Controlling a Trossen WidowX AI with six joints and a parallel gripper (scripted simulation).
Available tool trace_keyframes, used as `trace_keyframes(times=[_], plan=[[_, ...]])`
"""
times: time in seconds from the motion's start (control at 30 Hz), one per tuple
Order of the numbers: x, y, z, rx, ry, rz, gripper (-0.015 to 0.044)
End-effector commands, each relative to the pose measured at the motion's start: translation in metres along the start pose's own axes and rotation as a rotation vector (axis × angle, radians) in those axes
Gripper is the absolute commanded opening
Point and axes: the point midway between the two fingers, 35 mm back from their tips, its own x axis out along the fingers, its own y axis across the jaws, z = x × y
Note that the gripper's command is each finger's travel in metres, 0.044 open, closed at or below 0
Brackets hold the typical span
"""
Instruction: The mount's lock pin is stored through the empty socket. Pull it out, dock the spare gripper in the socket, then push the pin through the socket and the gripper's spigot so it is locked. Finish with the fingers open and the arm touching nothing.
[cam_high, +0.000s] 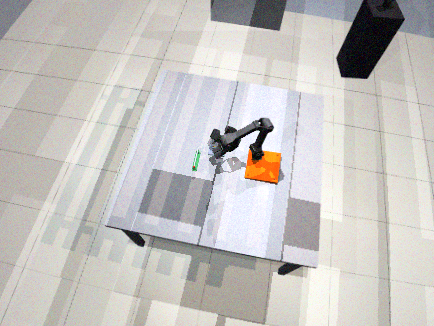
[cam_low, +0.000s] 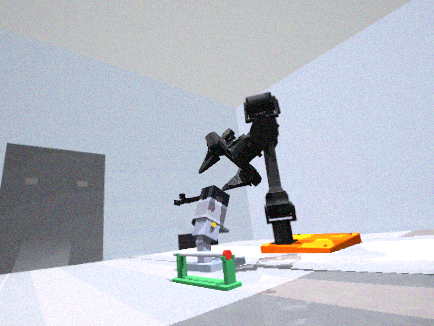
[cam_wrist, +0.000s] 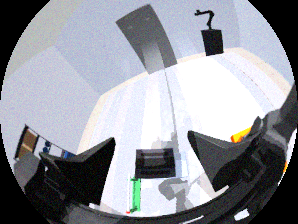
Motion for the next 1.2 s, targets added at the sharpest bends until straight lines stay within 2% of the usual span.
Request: trace_keyframes(times=[0.0,0.63,0.73,0.97,1.07,1.17], plan=[[-0.003,0.004,0.007,-0.003,0.016,0.005,0.0440],[-0.013,0.017,0.031,0.001,0.055,0.045,0.0440],[-0.027,0.020,0.020,0.004,0.109,0.089,0.0361],[-0.102,0.018,-0.023,0.001,0.386,0.261,0.0180],[-0.128,0.012,-0.033,-0.007,0.484,0.304,0.0180],[-0.130,0.011,-0.034,-0.008,0.491,0.307,0.0180]])
